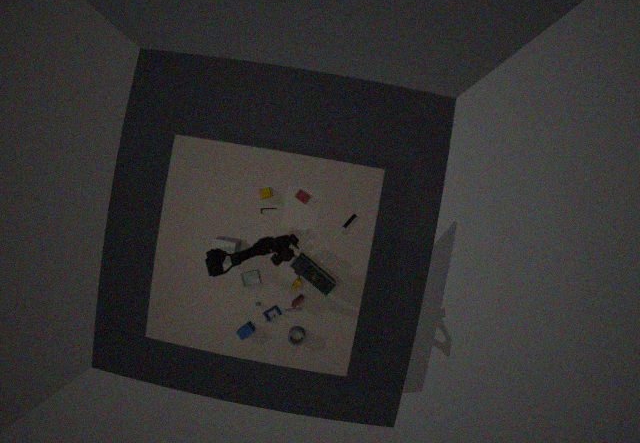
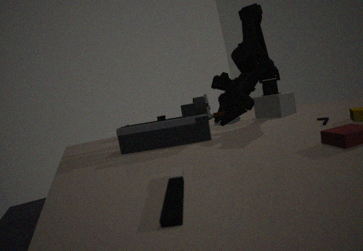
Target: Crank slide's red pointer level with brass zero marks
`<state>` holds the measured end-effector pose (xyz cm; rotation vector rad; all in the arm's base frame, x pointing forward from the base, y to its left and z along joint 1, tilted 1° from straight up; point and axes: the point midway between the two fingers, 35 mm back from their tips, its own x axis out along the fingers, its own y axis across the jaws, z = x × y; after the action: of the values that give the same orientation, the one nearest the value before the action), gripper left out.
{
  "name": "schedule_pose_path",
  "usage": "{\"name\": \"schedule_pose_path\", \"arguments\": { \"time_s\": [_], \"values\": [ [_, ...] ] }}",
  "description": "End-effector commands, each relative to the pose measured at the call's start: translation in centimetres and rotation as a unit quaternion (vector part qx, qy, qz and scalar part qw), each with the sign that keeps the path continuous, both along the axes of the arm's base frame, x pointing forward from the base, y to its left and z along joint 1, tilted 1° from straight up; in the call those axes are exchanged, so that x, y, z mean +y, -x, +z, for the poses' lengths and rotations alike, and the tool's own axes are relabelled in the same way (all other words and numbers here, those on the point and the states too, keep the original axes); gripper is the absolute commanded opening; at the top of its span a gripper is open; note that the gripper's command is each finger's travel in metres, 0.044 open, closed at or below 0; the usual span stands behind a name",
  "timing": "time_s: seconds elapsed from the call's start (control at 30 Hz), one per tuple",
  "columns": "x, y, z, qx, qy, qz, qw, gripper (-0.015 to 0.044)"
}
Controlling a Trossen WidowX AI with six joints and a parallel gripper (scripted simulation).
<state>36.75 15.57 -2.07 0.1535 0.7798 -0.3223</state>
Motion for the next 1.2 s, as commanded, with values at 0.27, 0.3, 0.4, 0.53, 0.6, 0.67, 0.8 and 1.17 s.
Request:
{"name": "schedule_pose_path", "arguments": {
  "time_s": [0.27, 0.3, 0.4, 0.53, 0.6, 0.67, 0.8, 1.17],
  "values": [
    [0.0, -0.1, 4.7, -0.004, -0.003, 0.0, 1.0, 0.044],
    [0.0, -0.1, 4.9, -0.004, -0.003, 0.0, 1.0, 0.044],
    [0.2, -0.4, 7.1, -0.004, -0.003, 0.0, 1.0, 0.044],
    [0.1, -0.5, 11.2, -0.004, -0.003, 0.0, 1.0, 0.044],
    [0.0, -0.3, 13.2, -0.004, -0.003, -0.001, 1.0, 0.044],
    [-0.2, -0.1, 15.1, -0.004, -0.003, -0.001, 1.0, 0.044],
    [-0.5, -0.3, 15.7, 0.0, -0.002, 0.005, 1.0, 0.044],
    [-4.5, -5.6, 15.4, 0.04, 0.007, 0.117, 0.992, 0.044]
  ]
}}
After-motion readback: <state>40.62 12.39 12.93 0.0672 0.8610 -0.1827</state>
